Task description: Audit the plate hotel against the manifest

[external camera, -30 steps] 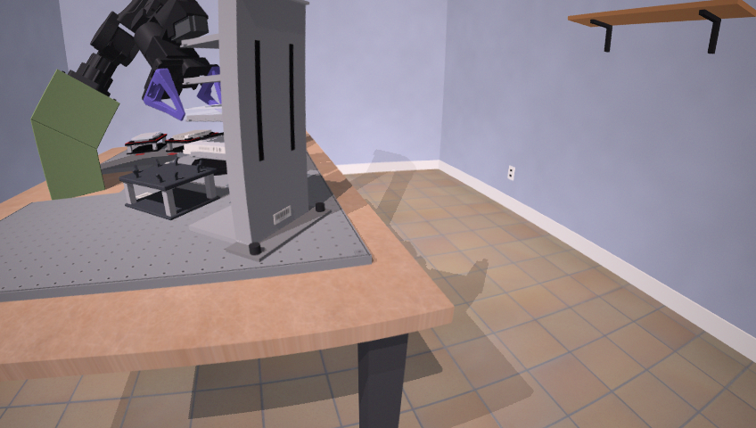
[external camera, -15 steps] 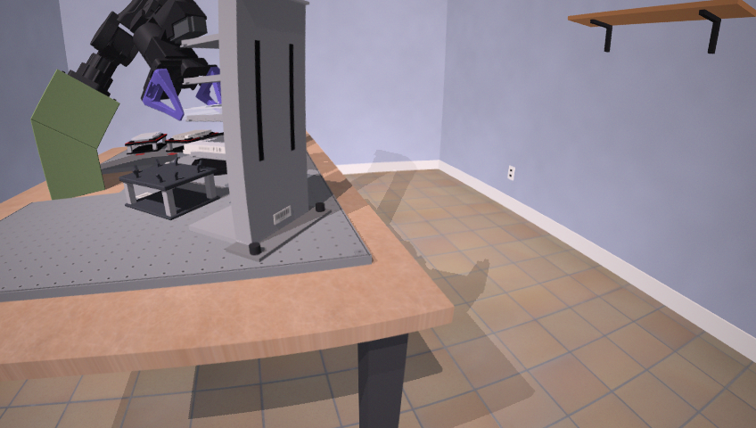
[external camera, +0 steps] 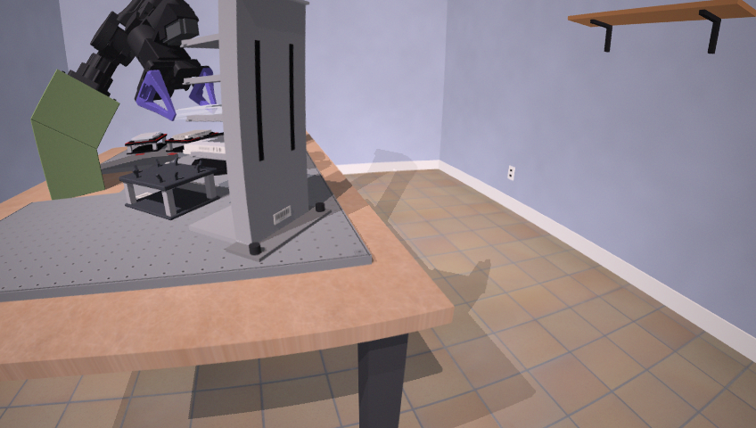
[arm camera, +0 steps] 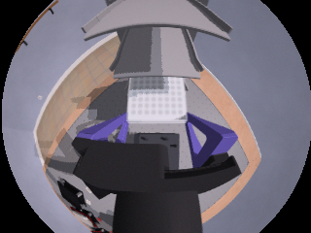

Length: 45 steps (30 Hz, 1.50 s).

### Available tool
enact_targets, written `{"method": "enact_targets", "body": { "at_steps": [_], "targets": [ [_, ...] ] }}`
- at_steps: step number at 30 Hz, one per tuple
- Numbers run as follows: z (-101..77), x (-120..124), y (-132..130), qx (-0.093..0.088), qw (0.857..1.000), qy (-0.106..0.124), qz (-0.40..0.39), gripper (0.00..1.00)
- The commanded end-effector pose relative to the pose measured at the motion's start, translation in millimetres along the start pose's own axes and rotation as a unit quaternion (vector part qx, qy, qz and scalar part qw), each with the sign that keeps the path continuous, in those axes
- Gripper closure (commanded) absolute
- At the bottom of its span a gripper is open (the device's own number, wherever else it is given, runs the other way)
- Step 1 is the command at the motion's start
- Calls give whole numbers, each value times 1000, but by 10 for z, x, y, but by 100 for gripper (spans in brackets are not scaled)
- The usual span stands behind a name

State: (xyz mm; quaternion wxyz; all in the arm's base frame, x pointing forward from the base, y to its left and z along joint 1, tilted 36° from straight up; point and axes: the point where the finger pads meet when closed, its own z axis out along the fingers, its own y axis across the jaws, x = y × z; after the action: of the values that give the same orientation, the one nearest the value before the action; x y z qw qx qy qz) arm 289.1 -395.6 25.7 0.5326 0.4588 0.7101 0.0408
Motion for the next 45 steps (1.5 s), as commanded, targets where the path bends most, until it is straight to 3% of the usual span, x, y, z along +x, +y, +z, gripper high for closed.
{"method": "enact_targets", "body": {
  "at_steps": [1,45],
  "targets": [
    [-92,-143,-11,1,1000,-18,-7,14],
    [-468,222,-14,1,1000,-23,-11,14]
  ]
}}
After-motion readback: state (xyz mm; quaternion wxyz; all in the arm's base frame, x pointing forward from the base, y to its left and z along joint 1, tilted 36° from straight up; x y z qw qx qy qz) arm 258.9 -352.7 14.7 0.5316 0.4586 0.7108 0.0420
